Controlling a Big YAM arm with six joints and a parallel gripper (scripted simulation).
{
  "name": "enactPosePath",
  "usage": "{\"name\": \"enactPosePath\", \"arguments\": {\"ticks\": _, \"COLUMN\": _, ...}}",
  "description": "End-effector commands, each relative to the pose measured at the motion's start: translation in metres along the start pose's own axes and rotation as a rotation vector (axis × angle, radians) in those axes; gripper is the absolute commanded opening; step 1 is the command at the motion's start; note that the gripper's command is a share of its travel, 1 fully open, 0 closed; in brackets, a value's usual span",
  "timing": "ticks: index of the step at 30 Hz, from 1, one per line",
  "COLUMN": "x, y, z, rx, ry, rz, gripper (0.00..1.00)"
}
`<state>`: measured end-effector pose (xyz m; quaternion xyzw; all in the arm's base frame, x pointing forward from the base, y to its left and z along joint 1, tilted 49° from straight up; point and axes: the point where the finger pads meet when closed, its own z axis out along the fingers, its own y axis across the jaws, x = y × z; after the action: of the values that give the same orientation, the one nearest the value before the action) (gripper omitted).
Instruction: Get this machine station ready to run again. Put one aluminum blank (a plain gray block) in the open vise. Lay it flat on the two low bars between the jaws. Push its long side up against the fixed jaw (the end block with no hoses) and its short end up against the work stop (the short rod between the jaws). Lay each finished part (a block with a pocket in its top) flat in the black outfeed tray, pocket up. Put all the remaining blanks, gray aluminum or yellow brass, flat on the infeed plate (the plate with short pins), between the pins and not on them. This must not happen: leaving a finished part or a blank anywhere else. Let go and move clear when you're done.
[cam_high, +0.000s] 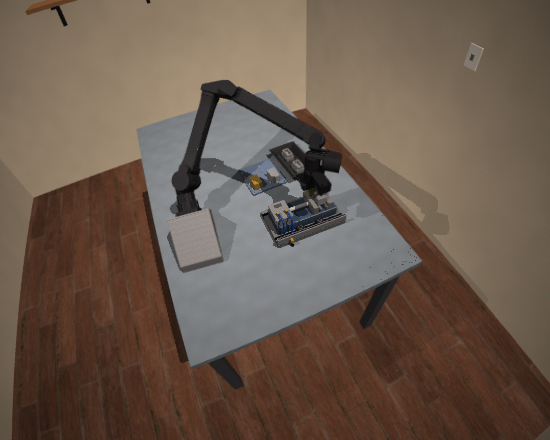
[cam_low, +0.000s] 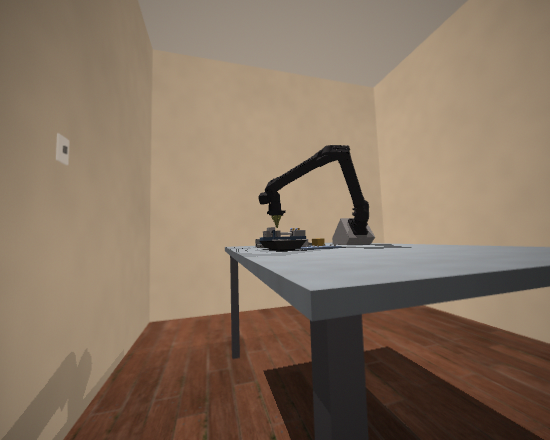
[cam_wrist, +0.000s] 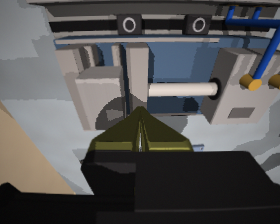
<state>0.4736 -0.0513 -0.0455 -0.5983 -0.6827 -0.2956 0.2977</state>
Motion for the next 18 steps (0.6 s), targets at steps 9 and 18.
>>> {"name": "enactPosePath", "arguments": {"ticks": 9, "x": -0.008, "y": 0.017, "z": -0.064, "rx": -0.058, "ry": -0.031, "rz": -0.031, "gripper": 0.00}}
{"name": "enactPosePath", "arguments": {"ticks": 18, "x": -0.006, "y": 0.017, "z": -0.081, "rx": -0.053, "ry": -0.031, "rz": -0.035, "gripper": 0.00}}
